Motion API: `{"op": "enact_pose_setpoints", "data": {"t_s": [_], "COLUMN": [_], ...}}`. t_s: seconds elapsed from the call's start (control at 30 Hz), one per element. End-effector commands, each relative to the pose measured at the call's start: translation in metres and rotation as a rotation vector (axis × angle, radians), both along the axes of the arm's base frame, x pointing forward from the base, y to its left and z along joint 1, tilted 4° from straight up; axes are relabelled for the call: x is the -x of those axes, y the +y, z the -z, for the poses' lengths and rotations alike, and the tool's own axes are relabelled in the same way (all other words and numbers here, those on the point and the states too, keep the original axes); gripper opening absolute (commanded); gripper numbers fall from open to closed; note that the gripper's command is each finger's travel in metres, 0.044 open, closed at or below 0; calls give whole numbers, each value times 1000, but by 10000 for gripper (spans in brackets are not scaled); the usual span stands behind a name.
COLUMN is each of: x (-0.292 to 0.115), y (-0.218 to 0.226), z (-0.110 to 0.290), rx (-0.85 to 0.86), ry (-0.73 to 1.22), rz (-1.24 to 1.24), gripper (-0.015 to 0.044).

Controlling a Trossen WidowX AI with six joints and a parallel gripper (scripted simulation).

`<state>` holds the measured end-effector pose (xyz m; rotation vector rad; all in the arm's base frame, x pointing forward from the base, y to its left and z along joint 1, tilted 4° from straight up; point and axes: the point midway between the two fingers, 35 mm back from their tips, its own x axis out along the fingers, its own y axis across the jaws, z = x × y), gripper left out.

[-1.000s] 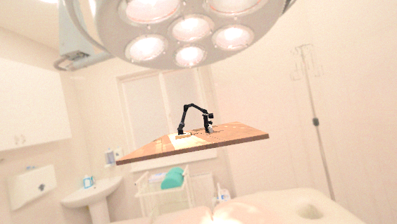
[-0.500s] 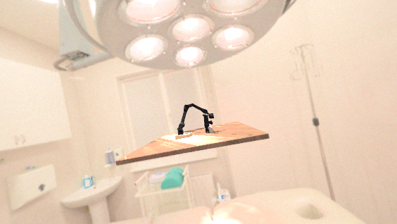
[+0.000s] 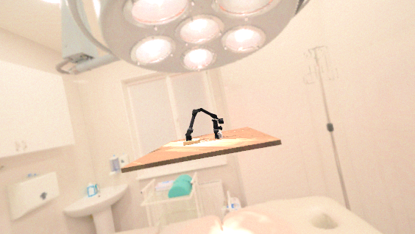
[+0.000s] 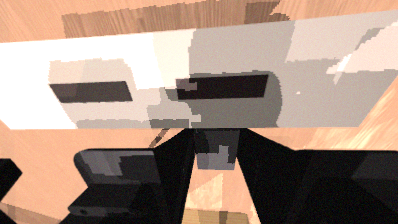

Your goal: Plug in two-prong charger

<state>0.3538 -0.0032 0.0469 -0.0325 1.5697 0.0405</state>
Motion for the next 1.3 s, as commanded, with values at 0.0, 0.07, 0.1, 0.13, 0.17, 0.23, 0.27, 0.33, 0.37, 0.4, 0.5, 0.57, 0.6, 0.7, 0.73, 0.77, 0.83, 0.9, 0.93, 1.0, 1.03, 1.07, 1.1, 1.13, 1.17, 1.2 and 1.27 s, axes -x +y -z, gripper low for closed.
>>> {"op": "enact_pose_setpoints", "data": {"t_s": [0.0, 0.07, 0.1, 0.13, 0.17, 0.23, 0.27, 0.33, 0.37, 0.4, 0.5, 0.57, 0.6, 0.7, 0.73, 0.77, 0.83, 0.9, 0.93, 1.0, 1.03, 1.07, 1.1, 1.13, 1.17, 1.2, 1.27], "x": [-1, -1, -1, -1, -1, -1, -1, -1, -1, -1, 0, 0, 0, 1, 1, 2, 2, 3, 3, 3, 4, 4, 4, 4, 5, 5, 5], "y": [0, 0, 0, 0, 0, 0, 0, 0, 0, 0, 0, 0, 0, 0, 0, 0, 0, 0, 0, 0, 0, 0, 0, 0, 0, 0, 0], "z": [0, 0, 0, 0, 0, 0, 0, 0, 0, 0, 0, 0, 0, 0, 0, 0, 0, 0, 0, 0, 0, 0, 1, 1, 1, 1, 1], "rx": [0, 0, 0, 0, 0, 0, 0, 0, 0, 0, 0, 0, 0, 0, 0, 0, 1, 1, 1, 1, 1, 1, 1, 1, 1, 1, 1], "ry": [-2, -2, -2, -2, -2, -2, -2, -2, -2, -2, -3, -4, -4, -6, -7, -7, -9, -10, -10, -12, -12, -13, -13, -14, -15, -15, -16], "rz": [0, 0, 0, 0, 0, 0, 0, 0, 0, 0, 0, 0, 0, 0, 0, 0, 0, 0, 0, 0, 0, 0, 0, 0, 0, 0, 0], "gripper": [79, 131, 157, 184, 210, 263, 289, 341, 368, 394, 440, 440, 440, 440, 440, 440, 440, 440, 440, 440, 440, 440, 440, 440, 440, 440, 440]}}
